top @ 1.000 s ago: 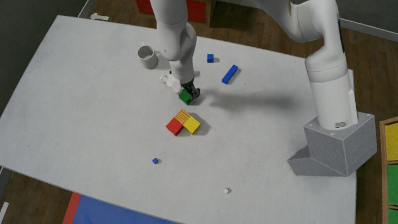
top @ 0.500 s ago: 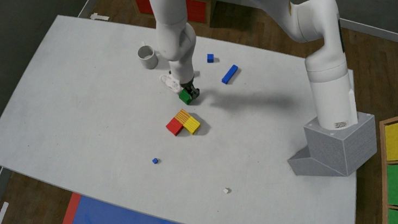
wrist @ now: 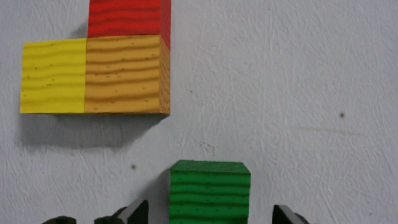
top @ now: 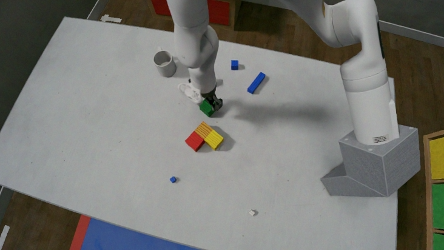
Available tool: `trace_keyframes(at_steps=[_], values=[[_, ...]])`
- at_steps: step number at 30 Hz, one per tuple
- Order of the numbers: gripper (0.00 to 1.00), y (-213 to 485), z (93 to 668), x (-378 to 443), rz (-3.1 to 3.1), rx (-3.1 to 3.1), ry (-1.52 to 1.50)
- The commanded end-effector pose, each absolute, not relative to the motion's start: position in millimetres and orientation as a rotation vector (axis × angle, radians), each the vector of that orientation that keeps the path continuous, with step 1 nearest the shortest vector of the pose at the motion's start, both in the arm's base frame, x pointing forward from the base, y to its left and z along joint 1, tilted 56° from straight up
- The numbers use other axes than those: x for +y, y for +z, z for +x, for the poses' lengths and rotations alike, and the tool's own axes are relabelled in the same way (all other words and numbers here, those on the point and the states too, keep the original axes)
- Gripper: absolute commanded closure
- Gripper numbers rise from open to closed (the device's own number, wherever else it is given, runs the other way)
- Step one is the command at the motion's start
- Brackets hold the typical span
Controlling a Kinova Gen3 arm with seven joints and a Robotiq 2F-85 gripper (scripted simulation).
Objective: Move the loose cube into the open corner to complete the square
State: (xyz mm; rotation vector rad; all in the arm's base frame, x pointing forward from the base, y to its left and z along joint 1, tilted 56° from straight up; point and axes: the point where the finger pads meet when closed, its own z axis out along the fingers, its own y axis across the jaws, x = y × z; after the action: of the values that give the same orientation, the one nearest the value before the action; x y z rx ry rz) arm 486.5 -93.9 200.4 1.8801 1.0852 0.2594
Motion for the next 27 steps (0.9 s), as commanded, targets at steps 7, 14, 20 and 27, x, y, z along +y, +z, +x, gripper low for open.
trace_keyframes(at_steps=[7,14,20,27], values=[[0.18,200.7,486.9,-94.1,1.884,1.079,0.261],[0.18,200.7,486.8,-94.1,1.884,1.079,0.261],[0.18,200.3,485.8,-94.7,1.885,1.078,0.26],[0.18,199.8,484.5,-95.4,1.885,1.078,0.259]])
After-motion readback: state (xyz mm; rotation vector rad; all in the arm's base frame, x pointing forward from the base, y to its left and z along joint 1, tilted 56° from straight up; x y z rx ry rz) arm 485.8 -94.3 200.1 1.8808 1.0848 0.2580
